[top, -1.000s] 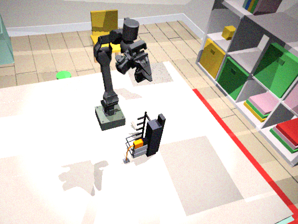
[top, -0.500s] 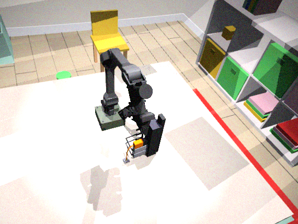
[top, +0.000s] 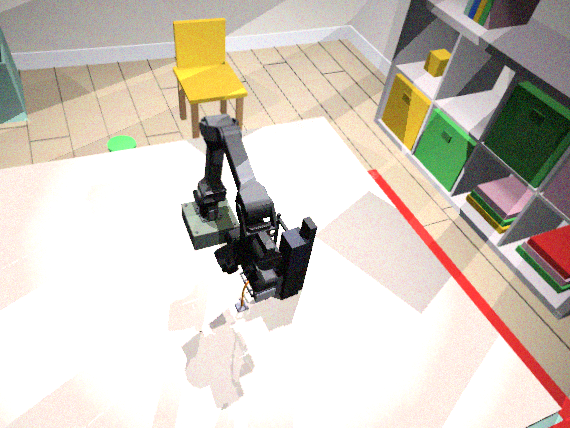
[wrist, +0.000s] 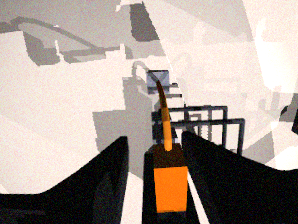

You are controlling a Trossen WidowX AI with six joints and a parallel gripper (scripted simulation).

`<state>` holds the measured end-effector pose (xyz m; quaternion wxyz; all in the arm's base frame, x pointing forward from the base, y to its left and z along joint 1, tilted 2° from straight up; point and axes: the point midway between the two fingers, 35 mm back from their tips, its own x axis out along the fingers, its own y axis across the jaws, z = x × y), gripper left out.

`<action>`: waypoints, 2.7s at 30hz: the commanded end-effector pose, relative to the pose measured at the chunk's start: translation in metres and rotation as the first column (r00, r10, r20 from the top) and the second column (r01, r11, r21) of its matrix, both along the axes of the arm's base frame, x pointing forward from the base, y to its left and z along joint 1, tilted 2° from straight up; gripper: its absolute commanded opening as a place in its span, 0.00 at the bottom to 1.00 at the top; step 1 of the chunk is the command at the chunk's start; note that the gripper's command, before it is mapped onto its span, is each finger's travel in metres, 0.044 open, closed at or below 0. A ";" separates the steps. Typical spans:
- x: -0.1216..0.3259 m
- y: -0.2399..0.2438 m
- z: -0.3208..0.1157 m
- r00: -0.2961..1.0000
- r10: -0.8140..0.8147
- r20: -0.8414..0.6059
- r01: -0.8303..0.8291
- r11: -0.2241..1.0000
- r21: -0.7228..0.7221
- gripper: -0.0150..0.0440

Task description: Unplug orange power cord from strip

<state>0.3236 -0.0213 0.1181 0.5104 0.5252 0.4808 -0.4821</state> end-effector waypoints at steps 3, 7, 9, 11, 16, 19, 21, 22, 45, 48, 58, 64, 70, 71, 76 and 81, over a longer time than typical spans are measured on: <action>-0.008 -0.001 -0.009 0.998 0.010 -0.055 -0.010 1.000 0.012 0.53; -0.008 0.002 -0.009 0.998 0.010 -0.055 -0.010 1.000 0.013 0.53; -0.008 0.005 -0.009 0.998 0.010 -0.055 -0.010 1.000 0.013 0.53; -0.008 0.008 -0.009 0.998 0.010 -0.055 -0.010 1.000 0.013 0.53; -0.008 0.016 -0.009 0.998 0.010 -0.055 -0.010 1.000 0.014 0.53; -0.008 0.021 -0.009 0.998 0.011 -0.055 -0.010 1.000 0.015 0.53; -0.008 0.024 -0.009 0.998 0.011 -0.055 -0.010 1.000 0.015 0.53; -0.008 0.026 -0.009 0.998 0.011 -0.055 -0.010 1.000 0.015 0.53; -0.008 0.040 -0.020 0.998 0.011 -0.055 -0.010 1.000 0.017 0.53; -0.008 0.039 -0.018 0.998 0.015 -0.053 -0.014 1.000 0.014 0.48; -0.008 0.039 -0.018 0.998 0.015 -0.053 -0.014 1.000 0.014 0.27; -0.008 0.035 -0.018 0.998 0.014 -0.053 -0.014 1.000 0.013 0.25; -0.007 0.026 -0.018 0.998 0.014 -0.053 -0.013 1.000 0.013 0.25; -0.007 0.024 -0.018 0.998 0.014 -0.053 -0.013 1.000 0.012 0.25; -0.006 0.016 -0.018 0.998 0.013 -0.054 -0.013 1.000 0.012 0.25; -0.006 0.008 -0.018 0.998 0.013 -0.054 -0.012 1.000 0.011 0.25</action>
